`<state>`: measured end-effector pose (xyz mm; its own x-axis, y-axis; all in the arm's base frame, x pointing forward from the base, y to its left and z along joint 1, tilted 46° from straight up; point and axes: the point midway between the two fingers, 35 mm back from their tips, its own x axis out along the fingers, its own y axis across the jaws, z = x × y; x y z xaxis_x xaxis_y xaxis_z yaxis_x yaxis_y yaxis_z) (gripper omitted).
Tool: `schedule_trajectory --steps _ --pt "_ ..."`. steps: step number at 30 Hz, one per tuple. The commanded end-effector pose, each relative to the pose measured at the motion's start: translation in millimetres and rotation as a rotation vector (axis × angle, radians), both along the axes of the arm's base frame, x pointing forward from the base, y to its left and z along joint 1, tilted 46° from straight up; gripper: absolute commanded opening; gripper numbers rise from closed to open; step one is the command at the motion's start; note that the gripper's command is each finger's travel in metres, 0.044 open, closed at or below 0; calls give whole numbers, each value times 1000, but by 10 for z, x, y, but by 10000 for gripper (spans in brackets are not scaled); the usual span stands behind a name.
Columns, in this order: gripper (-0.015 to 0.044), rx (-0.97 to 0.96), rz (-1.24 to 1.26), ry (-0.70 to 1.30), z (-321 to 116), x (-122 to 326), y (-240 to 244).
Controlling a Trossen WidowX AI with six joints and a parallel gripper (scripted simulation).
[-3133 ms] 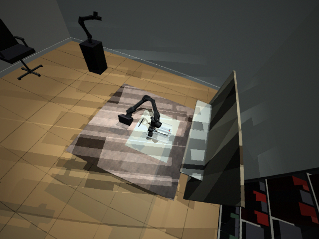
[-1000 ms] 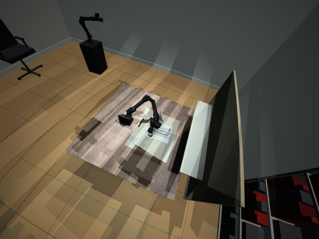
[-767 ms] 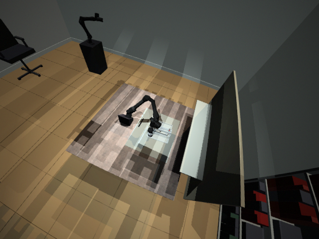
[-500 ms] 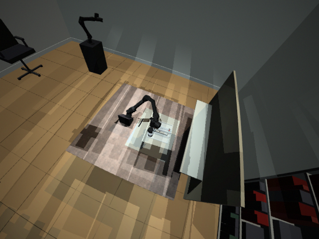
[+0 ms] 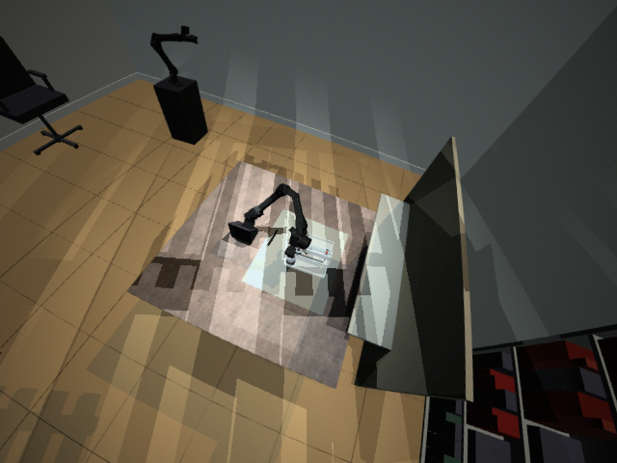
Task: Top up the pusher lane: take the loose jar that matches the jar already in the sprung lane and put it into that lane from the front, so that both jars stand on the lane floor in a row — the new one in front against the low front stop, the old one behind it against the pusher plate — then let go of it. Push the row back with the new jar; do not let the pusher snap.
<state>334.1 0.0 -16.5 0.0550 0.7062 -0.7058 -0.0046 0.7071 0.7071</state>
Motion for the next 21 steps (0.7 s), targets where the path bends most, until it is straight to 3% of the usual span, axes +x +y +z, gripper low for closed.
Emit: schedule_trajectory --steps 1,21 --pt "0 3 0 -13 5 14 3" --pt "0 3 0 -13 -3 -26 0"
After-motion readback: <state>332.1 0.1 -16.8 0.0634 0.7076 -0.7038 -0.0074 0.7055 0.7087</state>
